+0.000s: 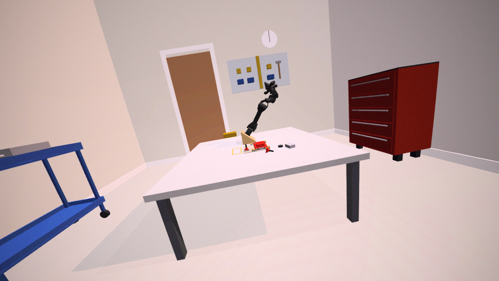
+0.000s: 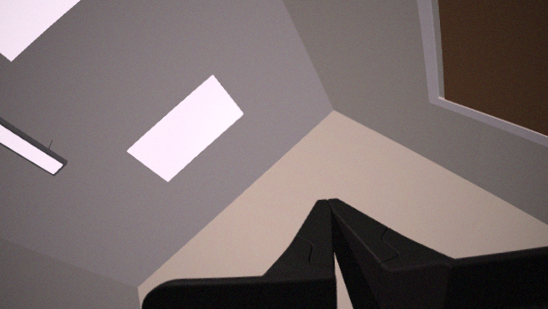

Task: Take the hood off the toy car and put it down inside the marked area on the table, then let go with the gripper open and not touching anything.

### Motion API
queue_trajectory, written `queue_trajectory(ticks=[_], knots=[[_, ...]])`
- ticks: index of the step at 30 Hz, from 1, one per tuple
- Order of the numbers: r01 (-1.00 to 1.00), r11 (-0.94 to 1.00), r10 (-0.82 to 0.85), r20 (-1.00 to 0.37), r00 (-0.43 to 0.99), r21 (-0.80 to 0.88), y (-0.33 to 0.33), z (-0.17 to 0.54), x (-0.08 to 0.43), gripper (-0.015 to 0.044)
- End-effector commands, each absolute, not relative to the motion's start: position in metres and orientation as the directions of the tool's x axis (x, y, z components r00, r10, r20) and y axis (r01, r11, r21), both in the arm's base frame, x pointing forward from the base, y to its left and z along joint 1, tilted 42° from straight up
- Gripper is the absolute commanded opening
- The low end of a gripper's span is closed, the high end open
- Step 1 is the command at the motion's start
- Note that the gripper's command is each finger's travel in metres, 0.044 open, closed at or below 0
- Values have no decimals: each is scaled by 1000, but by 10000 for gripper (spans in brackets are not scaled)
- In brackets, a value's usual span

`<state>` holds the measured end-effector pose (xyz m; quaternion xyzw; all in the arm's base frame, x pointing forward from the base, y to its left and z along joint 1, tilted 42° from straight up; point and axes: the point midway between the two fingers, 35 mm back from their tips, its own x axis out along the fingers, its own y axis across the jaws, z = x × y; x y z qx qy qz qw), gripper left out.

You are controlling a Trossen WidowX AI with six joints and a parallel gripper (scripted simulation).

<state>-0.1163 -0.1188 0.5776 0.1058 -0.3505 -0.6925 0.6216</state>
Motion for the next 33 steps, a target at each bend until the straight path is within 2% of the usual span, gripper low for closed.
queue_trajectory(ticks=[1, 5, 17, 33], knots=[[787, 17, -935, 290, -207, 617, -119, 578, -117, 26], [783, -16, -920, 298, -256, 621, -111, 579, -129, 131], [727, -221, -774, 336, -536, 651, -49, 580, -192, 440], [528, -472, -418, 349, -839, 706, 78, 566, -241, 440]])
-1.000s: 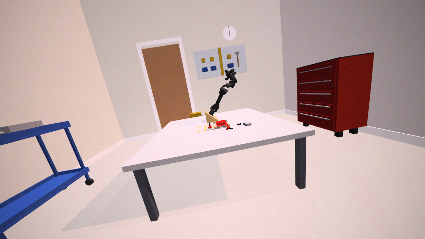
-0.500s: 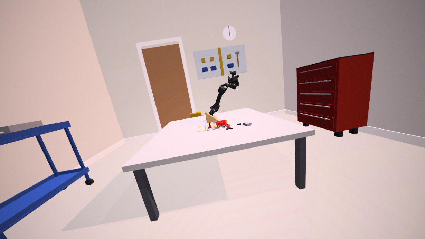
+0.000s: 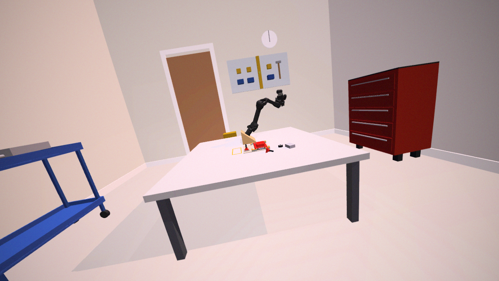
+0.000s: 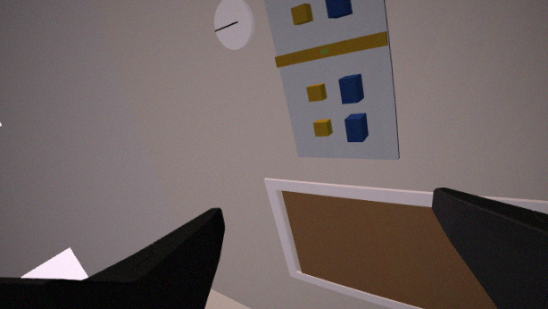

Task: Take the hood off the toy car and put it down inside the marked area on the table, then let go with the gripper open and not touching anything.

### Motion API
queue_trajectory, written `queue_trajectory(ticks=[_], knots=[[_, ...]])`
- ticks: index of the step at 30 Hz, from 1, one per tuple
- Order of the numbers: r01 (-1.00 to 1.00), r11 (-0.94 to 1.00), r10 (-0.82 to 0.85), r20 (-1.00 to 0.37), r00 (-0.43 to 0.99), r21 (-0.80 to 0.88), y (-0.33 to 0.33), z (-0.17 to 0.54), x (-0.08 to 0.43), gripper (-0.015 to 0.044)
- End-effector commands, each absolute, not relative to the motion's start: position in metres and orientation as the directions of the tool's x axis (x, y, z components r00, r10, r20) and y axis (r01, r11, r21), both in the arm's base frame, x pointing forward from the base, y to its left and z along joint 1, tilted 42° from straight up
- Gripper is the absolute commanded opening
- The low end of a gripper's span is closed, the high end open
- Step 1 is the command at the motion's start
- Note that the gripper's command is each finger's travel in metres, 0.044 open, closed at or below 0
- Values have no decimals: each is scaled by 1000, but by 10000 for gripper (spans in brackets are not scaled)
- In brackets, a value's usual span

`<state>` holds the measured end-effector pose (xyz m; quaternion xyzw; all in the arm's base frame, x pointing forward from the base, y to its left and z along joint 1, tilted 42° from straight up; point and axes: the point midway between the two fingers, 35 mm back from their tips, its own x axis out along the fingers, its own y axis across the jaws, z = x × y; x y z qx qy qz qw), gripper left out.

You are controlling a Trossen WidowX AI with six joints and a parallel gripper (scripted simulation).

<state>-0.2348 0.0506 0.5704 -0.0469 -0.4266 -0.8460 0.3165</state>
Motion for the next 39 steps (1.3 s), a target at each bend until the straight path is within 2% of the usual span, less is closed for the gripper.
queue_trajectory(ticks=[1, 10, 19, 29, 39], knots=[[511, -485, -390, 347, -853, 710, 88, 564, -242, 440], [331, -575, -127, 318, -939, 748, 172, 544, -237, 440], [124, -607, 149, 266, -952, 785, 253, 518, -207, 440], [-110, -558, 444, 184, -877, 822, 330, 482, -146, 440], [-319, -435, 681, 75, -729, 842, 384, 441, -63, 440]])
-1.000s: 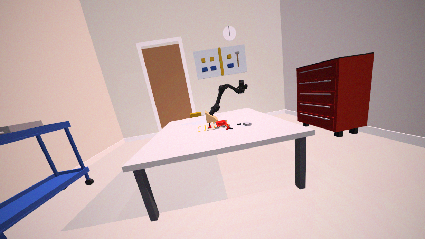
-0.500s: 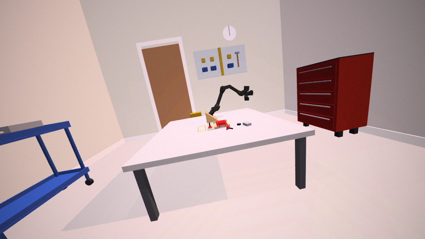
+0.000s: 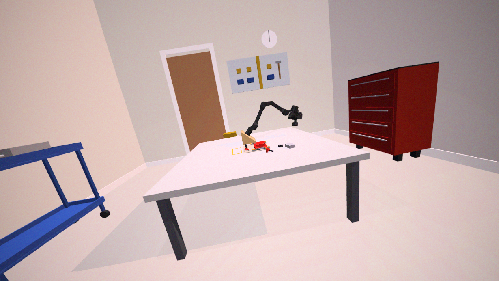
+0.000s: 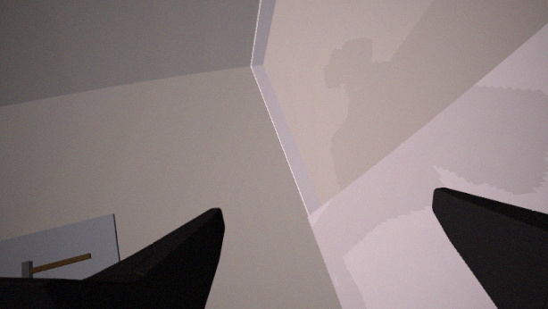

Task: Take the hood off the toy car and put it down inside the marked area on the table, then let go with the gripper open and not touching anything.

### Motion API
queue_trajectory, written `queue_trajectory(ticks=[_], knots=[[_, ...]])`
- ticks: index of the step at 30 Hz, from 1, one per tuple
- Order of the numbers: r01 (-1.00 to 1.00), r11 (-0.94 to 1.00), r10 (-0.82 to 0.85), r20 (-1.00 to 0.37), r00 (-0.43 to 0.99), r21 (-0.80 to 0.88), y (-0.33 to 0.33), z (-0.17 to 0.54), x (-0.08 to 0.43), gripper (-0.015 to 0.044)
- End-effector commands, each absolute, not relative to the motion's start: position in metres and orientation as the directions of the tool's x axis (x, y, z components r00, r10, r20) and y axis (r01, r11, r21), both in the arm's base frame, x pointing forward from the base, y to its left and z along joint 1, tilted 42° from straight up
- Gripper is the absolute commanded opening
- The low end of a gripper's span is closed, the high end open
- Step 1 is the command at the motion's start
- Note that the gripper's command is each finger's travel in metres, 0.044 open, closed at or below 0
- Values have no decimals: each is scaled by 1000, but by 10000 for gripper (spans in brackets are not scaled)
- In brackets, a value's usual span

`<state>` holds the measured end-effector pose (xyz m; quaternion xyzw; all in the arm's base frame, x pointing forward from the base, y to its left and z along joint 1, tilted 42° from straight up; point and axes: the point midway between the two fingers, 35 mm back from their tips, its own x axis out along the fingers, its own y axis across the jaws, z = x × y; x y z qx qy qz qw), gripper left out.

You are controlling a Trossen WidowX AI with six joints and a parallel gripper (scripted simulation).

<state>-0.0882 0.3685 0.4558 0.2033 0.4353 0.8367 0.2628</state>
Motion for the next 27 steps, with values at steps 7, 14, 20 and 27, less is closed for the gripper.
queue_trajectory(ticks=[7, 14, 20, 27], knots=[[-448, -312, 806, -15, -591, 838, 405, 409, 3, 440], [-525, -154, 887, -117, -447, 837, 410, 373, 72, 440], [-554, -16, 925, -198, -324, 833, 403, 343, 130, 440], [-549, 128, 944, -272, -189, 826, 382, 311, 193, 440]])
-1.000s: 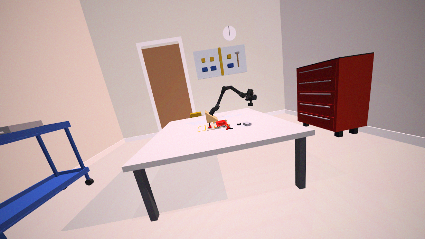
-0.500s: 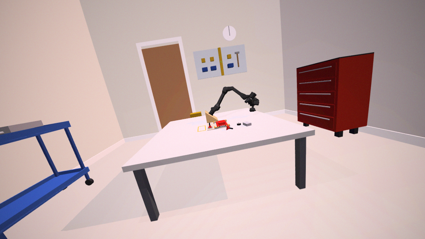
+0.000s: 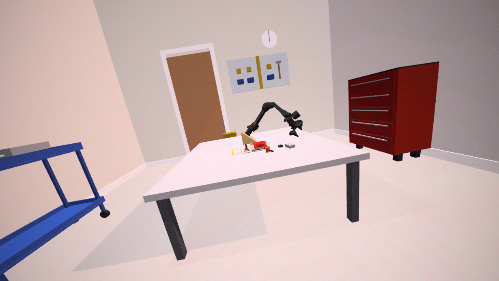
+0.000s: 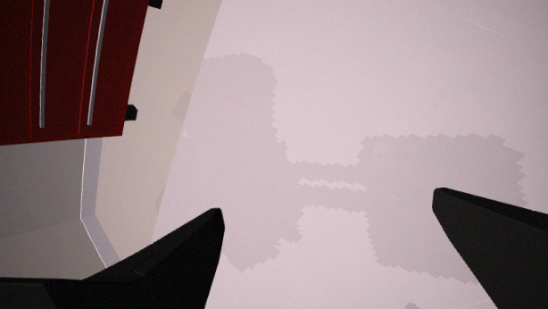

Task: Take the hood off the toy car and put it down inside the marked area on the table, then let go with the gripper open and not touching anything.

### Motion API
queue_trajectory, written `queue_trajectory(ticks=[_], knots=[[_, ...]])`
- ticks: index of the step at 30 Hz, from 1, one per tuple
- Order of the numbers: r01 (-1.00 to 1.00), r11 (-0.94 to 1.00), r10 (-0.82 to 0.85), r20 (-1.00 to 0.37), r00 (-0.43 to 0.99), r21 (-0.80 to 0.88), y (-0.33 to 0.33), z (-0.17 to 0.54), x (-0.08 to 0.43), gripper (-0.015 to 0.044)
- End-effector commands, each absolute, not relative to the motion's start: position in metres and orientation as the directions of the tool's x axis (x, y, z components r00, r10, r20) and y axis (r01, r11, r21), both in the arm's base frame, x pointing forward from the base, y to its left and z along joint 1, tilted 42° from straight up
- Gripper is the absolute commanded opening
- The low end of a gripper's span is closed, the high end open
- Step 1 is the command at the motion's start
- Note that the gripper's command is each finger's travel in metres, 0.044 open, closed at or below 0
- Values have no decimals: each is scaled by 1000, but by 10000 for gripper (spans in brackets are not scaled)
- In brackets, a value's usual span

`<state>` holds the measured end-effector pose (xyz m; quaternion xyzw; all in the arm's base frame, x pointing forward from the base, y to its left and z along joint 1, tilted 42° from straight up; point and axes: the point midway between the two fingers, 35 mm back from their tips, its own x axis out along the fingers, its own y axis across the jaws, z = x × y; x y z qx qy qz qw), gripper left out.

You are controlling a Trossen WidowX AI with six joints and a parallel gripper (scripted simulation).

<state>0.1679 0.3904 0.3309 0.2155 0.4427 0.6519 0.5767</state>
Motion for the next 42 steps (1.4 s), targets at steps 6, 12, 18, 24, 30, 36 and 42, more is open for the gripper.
queue_trajectory(ticks=[6, 12, 18, 24, 30, 36, 42], knots=[[-529, 269, 926, -367, -87, 805, 355, 278, 241, 440], [-485, 407, 885, -466, -1, 774, 317, 244, 284, 440], [-425, 522, 830, -555, 55, 739, 269, 212, 318, 440], [-344, 619, 767, -637, 75, 706, 215, 180, 340, 440], [-246, 692, 709, -703, 53, 679, 158, 151, 350, 440], [-138, 734, 671, -741, -2, 665, 96, 124, 349, 440], [-74, 741, 667, -744, -43, 668, 61, 113, 341, 440]])
